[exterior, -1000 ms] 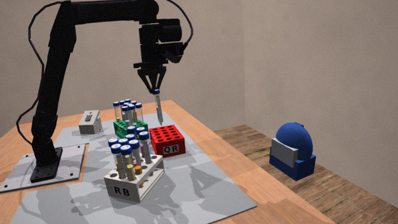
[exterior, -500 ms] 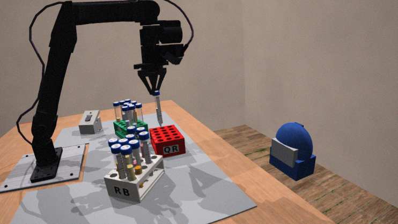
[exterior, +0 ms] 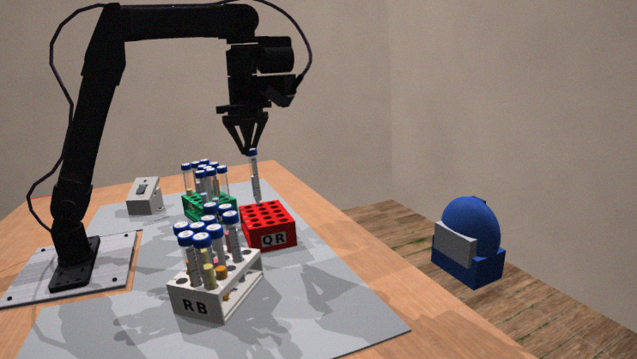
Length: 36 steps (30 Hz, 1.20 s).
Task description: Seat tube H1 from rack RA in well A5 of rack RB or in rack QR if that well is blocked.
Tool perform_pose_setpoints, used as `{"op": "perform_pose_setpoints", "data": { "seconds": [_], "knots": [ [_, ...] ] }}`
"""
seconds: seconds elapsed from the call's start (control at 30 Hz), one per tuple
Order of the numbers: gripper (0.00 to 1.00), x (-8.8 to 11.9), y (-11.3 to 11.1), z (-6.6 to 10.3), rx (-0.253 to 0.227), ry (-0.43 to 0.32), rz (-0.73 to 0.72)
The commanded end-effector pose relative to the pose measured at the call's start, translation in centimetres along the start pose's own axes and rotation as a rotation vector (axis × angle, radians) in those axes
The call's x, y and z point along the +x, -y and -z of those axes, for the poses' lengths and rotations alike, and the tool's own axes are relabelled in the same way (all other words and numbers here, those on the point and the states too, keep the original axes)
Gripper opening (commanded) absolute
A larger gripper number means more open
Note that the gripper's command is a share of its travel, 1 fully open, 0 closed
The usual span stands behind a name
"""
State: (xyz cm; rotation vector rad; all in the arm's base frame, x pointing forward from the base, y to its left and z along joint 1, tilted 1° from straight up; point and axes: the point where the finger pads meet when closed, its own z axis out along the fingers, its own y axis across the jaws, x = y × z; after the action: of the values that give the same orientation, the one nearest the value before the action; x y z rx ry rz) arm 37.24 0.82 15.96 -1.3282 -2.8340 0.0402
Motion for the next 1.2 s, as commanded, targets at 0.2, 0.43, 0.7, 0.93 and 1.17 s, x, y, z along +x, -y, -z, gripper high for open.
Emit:
{"op": "perform_pose_setpoints", "data": {
  "seconds": [0.2,0.43,0.7,0.93,1.17],
  "knots": [
    [0.00,-0.1,-0.3,0.0,-0.020,0.022,0.004],
    [0.00,-0.5,-0.2,-0.6,-0.014,0.017,0.002],
    [0.00,-0.9,-0.2,-0.9,-0.016,0.019,-0.004],
    [0.00,-0.9,-0.1,-1.2,-0.014,0.018,-0.003],
    [0.00,-1.0,-0.4,-1.0,-0.027,0.028,-0.001]
  ]
}}
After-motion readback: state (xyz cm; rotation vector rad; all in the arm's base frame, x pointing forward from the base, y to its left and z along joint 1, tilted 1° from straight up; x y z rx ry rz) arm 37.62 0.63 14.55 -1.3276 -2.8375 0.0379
